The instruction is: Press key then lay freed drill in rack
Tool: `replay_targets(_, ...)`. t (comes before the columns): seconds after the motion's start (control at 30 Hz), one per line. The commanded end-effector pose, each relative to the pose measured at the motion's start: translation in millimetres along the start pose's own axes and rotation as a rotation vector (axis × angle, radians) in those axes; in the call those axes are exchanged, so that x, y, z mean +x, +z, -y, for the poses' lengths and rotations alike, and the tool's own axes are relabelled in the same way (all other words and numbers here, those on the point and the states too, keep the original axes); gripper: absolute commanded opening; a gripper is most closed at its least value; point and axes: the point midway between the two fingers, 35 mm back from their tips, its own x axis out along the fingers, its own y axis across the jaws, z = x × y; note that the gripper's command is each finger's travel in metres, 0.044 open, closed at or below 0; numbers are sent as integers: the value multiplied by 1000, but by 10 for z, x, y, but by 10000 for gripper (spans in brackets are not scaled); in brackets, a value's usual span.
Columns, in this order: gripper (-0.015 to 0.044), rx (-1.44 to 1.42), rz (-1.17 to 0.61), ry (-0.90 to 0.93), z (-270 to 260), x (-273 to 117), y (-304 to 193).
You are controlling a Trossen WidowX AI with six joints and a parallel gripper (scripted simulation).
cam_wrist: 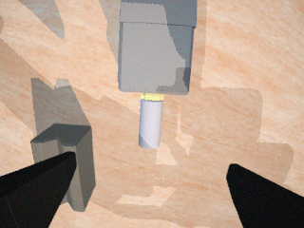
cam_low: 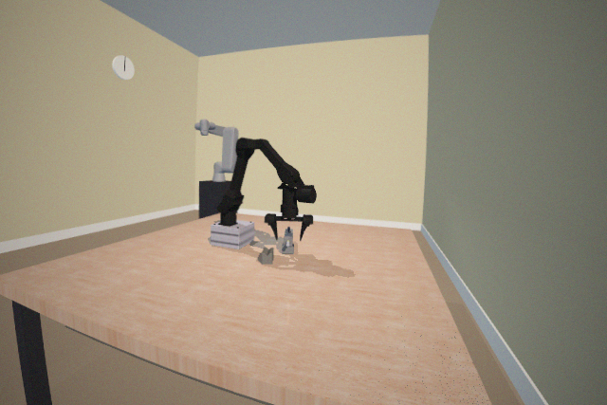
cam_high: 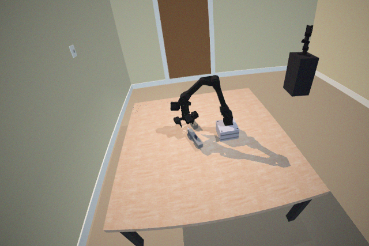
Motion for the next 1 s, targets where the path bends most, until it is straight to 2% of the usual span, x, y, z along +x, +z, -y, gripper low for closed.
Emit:
replay_targets(0.0, 440, -27, 7, 4, -23, 37, -4)
replay_targets(0.37, 440, -27, 7, 4, -22, 63, 2)
replay_targets(0.97, 440, -27, 8, 4, -20, 344, 78)
